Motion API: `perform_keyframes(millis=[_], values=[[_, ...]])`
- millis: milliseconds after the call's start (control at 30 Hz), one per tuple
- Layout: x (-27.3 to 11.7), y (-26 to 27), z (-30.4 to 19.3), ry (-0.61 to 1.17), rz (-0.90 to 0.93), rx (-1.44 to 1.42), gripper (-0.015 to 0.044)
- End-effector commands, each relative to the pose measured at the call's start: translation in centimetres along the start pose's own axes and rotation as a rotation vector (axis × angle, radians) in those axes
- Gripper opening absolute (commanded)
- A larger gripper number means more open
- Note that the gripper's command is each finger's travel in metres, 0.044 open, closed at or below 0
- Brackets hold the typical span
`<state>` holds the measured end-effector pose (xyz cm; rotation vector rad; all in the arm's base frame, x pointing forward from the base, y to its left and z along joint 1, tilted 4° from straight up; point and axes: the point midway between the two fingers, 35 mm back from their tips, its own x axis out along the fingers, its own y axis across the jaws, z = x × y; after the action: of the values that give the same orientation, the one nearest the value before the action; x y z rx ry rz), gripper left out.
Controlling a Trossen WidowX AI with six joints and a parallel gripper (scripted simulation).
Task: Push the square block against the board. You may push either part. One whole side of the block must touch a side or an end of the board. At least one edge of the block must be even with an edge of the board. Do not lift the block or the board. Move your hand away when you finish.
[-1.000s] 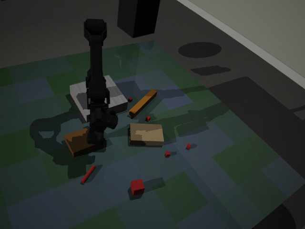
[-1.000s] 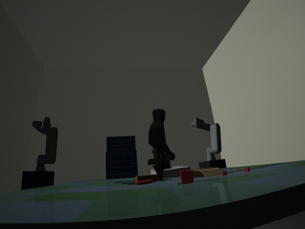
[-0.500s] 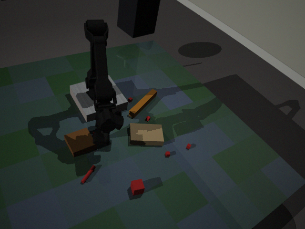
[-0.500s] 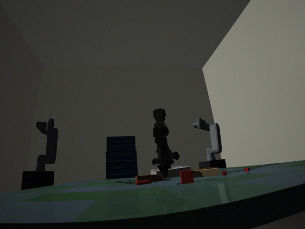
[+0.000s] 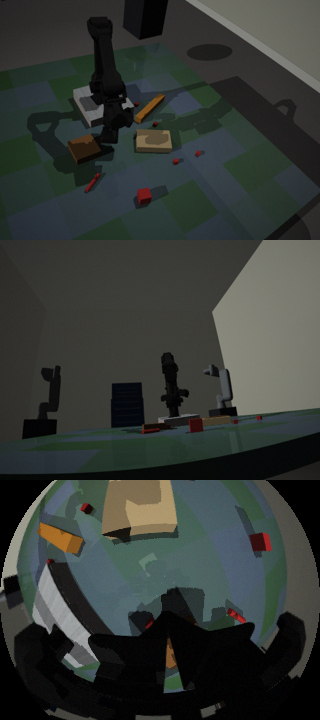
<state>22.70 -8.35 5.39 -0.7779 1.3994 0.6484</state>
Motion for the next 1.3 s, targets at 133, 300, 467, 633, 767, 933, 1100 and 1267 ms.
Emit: perform_keyframes(millis=[133,300,467,633,767,933,1100,1267], values=[[-0.5,-0.3,1.0,-0.003,-0.004,0.000,0.0000],[-0.6,-1.2,6.4,-0.014,-0.008,0.001,0.0000],[-1.1,-0.6,13.3,-0.018,0.001,-0.013,0.0000],[-1.4,2.5,21.5,-0.021,0.009,-0.029,0.0000],[-1.3,6.4,26.8,-0.021,0.012,-0.040,0.0000],[-1.3,7.7,28.3,-0.021,0.013,-0.043,0.0000],[1.5,7.7,28.4,-0.021,0.012,-0.043,0.0000],[4.2,7.7,28.4,-0.021,0.012,-0.043,0.0000]])
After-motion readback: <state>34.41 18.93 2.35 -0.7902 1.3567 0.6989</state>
